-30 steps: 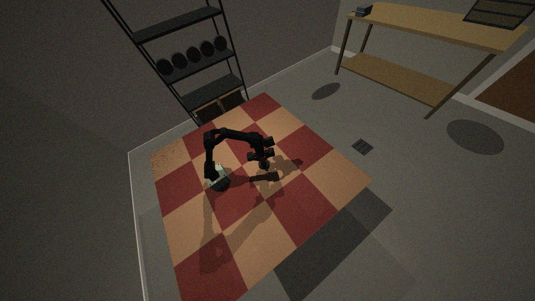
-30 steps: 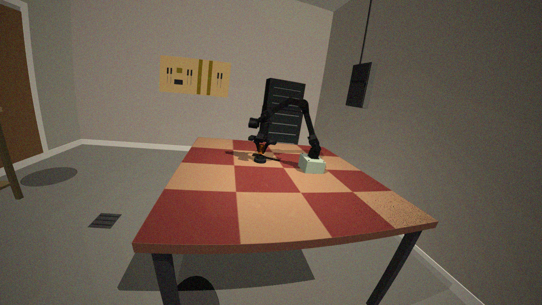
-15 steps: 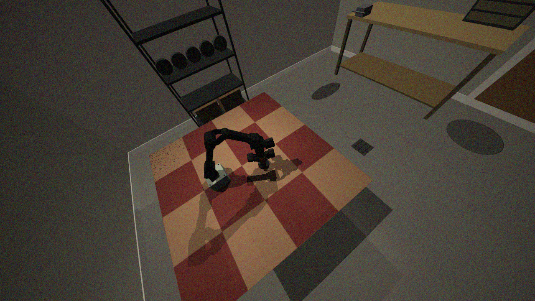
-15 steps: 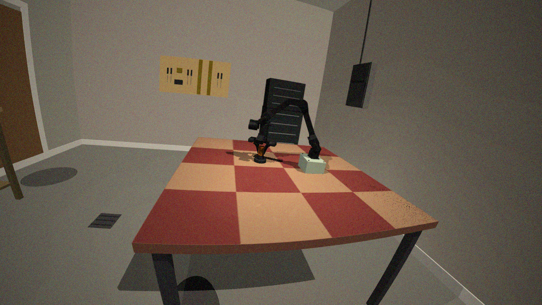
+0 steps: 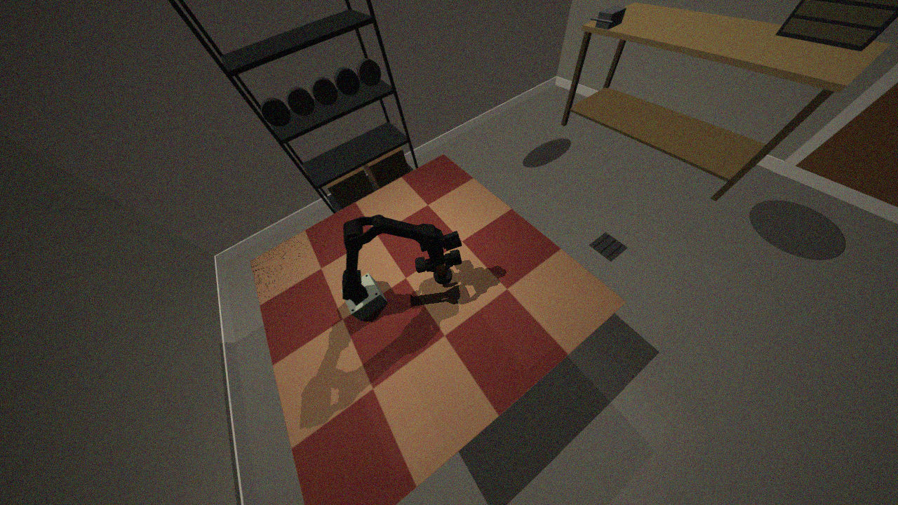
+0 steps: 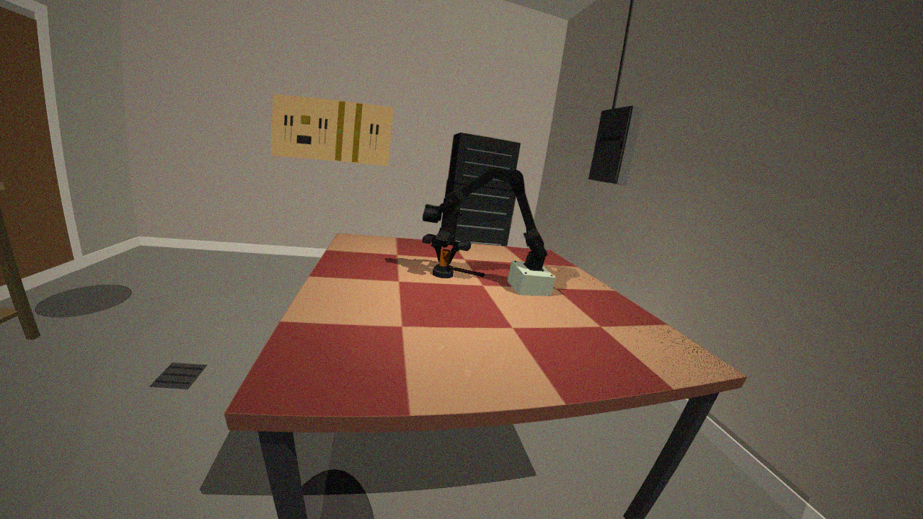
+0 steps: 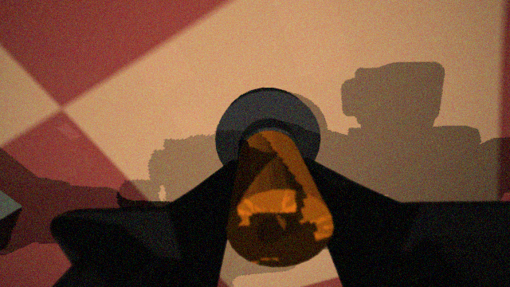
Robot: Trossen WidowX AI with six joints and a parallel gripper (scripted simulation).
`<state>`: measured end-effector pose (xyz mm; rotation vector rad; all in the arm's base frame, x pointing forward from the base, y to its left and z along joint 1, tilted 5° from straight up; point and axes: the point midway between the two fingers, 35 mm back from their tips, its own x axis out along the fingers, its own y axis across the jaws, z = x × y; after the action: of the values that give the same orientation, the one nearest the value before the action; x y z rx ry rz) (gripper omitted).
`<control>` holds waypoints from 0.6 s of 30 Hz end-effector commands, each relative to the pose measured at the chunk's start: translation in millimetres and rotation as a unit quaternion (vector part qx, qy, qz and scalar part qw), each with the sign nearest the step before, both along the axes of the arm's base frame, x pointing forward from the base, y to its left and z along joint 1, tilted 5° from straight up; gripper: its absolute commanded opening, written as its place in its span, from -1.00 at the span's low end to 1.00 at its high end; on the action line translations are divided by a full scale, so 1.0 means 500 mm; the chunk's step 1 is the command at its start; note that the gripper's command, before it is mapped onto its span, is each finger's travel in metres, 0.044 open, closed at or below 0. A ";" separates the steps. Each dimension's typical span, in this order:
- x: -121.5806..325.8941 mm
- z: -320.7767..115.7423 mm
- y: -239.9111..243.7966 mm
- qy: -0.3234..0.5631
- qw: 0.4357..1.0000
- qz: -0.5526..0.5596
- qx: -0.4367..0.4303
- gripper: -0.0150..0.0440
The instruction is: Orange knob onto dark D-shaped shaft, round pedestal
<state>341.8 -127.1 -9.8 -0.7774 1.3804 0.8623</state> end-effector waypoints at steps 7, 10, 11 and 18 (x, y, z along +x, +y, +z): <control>0.000 0.001 0.000 0.000 1.000 0.000 0.000 0.40; 0.000 0.001 0.000 0.000 1.000 0.000 0.000 0.67; 0.000 0.001 0.000 0.000 1.000 0.000 0.000 0.75; 0.000 0.001 0.000 0.000 1.000 0.000 0.000 1.00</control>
<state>341.8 -127.2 -9.7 -0.7775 1.3803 0.8621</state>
